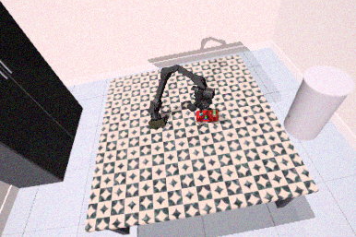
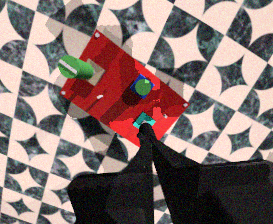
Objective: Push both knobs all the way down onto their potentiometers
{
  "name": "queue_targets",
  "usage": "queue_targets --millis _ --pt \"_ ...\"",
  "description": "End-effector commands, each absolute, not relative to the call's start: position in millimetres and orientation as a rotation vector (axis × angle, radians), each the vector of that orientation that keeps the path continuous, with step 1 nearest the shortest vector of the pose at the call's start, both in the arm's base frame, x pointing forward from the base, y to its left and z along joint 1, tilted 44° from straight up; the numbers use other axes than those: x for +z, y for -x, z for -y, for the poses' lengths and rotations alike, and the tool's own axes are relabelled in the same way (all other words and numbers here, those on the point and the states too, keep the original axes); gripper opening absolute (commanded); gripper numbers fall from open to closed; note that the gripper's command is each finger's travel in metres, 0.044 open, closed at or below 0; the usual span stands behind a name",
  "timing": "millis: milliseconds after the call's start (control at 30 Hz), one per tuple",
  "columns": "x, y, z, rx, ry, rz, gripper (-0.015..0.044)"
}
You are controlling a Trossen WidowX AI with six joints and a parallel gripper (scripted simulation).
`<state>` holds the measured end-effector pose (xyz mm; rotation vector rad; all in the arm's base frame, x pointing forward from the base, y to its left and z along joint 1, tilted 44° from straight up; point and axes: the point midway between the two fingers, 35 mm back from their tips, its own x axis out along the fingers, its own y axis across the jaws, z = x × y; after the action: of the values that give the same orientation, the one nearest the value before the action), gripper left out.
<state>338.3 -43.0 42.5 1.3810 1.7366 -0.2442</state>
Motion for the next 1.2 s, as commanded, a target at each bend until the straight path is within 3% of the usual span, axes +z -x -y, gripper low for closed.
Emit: queue_targets --millis 0,1167 --pt "36.2 -340.4 33.1 -0.232 -1.368 -1.748 0.0" --pt "29.7 -340.4 26.8 -0.231 -1.368 -1.748 0.0"
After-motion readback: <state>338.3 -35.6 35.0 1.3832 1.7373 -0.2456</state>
